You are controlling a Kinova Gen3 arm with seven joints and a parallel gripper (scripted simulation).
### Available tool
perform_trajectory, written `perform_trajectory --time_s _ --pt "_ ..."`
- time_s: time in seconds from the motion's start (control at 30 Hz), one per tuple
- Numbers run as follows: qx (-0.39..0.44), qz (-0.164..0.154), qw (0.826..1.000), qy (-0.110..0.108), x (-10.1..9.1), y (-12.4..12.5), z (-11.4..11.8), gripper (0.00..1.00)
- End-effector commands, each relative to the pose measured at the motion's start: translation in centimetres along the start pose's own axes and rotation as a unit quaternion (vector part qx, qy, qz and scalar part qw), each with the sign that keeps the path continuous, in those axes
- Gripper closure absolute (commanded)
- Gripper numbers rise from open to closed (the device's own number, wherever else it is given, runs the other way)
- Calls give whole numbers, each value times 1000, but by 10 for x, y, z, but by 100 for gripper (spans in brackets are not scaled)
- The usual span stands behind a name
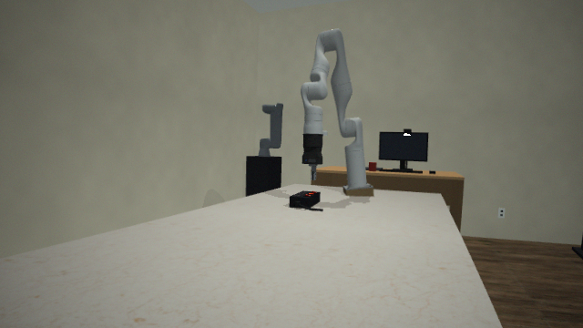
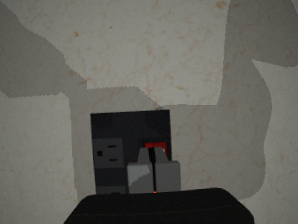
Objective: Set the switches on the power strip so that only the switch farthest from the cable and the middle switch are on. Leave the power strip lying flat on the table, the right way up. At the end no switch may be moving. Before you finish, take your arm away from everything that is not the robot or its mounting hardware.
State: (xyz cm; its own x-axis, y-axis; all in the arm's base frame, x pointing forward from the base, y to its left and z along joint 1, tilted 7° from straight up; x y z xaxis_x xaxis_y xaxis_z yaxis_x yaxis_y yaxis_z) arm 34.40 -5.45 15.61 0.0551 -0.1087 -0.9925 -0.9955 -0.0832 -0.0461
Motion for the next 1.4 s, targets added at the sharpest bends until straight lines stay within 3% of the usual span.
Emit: perform_trajectory --time_s 0.0,1.37 --pt "0 0 1000 0 1 0 0 100" --pt "0 0 1000 1 39 1 -1 100"
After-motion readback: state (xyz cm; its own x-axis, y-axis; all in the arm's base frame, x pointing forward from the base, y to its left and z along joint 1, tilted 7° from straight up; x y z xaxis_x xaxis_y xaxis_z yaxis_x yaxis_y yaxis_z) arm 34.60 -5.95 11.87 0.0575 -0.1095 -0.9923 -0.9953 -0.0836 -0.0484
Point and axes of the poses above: the point where the finger pads meet when closed, its own x axis out along the fingers, its own z axis across the jaws, y = z × x, the point moved 6 cm from there along -x, back along the fingers, and after that the axes turned 6 degrees about x, right-handed, at the moved point
